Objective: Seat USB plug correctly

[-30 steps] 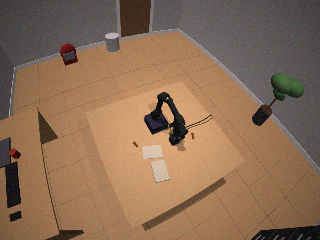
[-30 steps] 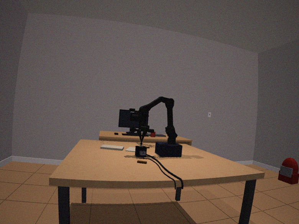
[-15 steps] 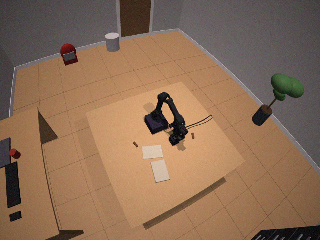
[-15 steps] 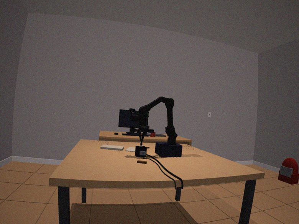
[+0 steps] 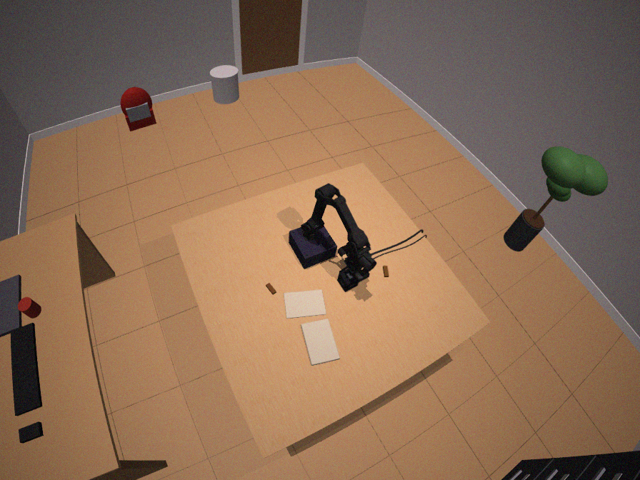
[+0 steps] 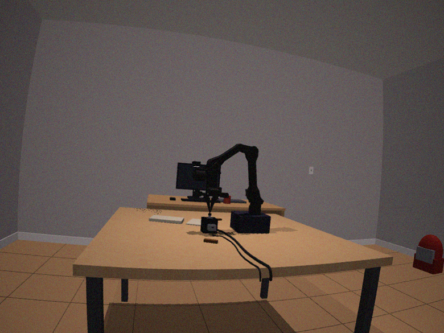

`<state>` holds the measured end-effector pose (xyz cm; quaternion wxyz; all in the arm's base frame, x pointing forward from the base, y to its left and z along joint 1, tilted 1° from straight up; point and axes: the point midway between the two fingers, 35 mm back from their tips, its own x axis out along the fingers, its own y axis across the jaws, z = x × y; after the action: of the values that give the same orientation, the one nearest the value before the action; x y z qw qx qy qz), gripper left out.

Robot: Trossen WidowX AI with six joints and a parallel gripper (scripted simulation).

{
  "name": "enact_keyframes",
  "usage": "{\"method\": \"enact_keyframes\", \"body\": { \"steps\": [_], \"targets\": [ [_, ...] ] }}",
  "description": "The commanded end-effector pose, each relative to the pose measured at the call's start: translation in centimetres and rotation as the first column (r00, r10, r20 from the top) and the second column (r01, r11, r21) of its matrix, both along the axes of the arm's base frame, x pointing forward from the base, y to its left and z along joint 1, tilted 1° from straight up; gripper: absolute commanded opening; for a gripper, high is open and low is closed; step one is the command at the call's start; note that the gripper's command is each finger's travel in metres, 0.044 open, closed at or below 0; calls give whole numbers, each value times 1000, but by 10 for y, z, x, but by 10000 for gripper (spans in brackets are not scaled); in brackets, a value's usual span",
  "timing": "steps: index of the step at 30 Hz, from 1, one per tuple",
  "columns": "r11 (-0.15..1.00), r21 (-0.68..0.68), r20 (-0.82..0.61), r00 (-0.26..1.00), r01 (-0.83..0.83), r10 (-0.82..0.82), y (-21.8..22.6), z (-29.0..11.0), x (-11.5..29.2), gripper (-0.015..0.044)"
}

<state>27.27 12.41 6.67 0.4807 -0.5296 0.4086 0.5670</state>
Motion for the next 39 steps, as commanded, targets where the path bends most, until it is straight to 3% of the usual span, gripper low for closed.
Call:
{"method": "enact_keyframes", "body": {
  "steps": [1,39],
  "targets": [
    [1000,3,-4,1000,-5,5,1,-2,0,0],
    [1000,3,-4,1000,-5,5,1,-6,0,0]
  ]
}}
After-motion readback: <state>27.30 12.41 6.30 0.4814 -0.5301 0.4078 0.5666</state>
